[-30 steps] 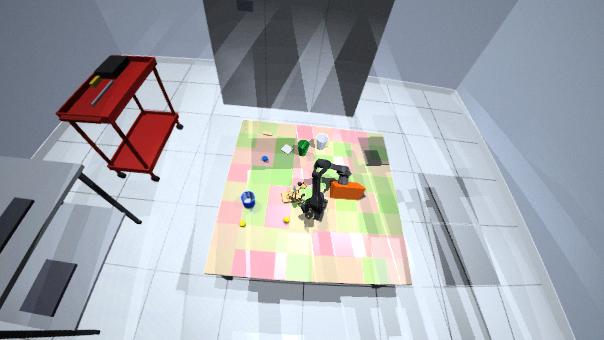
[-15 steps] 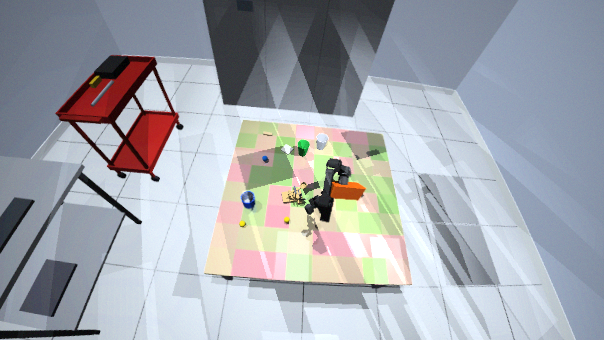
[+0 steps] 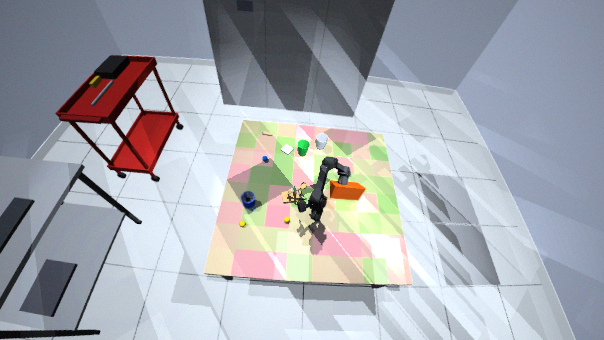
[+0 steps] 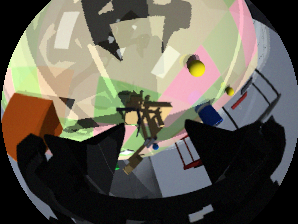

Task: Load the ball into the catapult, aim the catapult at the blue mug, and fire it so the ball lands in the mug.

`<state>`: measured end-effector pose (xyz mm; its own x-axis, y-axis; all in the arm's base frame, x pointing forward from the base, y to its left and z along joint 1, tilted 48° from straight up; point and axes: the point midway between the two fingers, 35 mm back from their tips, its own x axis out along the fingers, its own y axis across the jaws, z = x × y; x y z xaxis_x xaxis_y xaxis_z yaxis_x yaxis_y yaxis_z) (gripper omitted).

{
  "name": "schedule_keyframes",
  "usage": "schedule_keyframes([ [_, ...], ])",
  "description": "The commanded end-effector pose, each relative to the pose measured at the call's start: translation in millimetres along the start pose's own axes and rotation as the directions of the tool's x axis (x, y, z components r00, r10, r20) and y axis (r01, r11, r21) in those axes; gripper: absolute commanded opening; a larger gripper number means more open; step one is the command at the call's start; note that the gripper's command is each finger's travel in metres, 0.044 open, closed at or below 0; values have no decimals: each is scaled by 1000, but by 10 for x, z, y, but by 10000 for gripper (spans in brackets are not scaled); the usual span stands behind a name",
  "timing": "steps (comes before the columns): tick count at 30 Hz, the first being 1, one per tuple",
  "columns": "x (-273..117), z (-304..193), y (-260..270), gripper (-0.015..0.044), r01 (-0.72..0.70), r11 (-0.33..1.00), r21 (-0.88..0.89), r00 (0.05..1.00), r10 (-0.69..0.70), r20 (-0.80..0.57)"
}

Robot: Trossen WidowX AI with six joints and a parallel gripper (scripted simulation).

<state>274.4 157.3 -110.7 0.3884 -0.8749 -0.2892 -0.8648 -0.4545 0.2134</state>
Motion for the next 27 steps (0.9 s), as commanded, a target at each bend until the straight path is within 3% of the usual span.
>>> schedule_keyframes([
  [1, -11, -36, -179, 440, -9, 990, 140, 998, 0, 65],
  [12, -5, -175, -655, 440, -66, 884, 464, 977, -36, 209],
  [27, 42, -541, -1266, 440, -189, 607, 772, 932, -137, 336],
])
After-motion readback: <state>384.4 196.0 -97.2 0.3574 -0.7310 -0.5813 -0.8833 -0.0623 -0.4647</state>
